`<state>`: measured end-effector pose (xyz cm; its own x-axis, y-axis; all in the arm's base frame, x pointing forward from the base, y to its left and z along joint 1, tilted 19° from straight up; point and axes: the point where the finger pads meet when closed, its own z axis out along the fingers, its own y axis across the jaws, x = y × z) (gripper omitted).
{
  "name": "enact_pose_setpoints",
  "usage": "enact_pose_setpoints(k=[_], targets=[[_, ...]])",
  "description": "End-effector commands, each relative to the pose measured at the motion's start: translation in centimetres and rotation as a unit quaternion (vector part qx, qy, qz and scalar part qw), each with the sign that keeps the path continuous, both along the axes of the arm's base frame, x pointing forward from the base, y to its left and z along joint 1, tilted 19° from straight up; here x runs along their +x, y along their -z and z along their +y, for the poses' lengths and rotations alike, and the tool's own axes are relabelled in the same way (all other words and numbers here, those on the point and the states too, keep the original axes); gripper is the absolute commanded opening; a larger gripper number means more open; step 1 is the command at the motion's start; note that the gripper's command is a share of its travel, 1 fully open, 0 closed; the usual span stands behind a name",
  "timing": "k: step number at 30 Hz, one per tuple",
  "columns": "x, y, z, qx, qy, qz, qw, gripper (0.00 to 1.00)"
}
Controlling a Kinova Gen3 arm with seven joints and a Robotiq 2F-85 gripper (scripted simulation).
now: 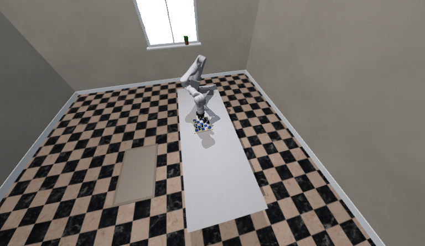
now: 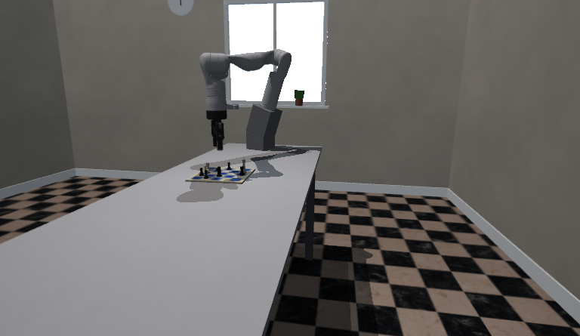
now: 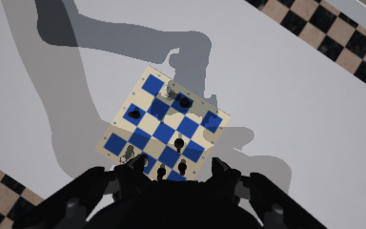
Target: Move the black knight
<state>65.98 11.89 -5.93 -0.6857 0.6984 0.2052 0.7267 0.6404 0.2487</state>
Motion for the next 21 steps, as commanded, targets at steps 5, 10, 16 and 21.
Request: enact_pose_setpoints(k=[5, 10, 16, 21], targets=[[0.06, -0.11, -0.03, 0.000, 0.001, -0.001, 1.000, 1.00], [0.06, -0.11, -0.03, 0.000, 0.001, -0.001, 1.000, 0.37], [0.06, -0.11, -0.03, 0.000, 0.001, -0.001, 1.000, 0.37], [0.06, -0.11, -0.03, 0.000, 0.001, -0.001, 1.000, 0.37]])
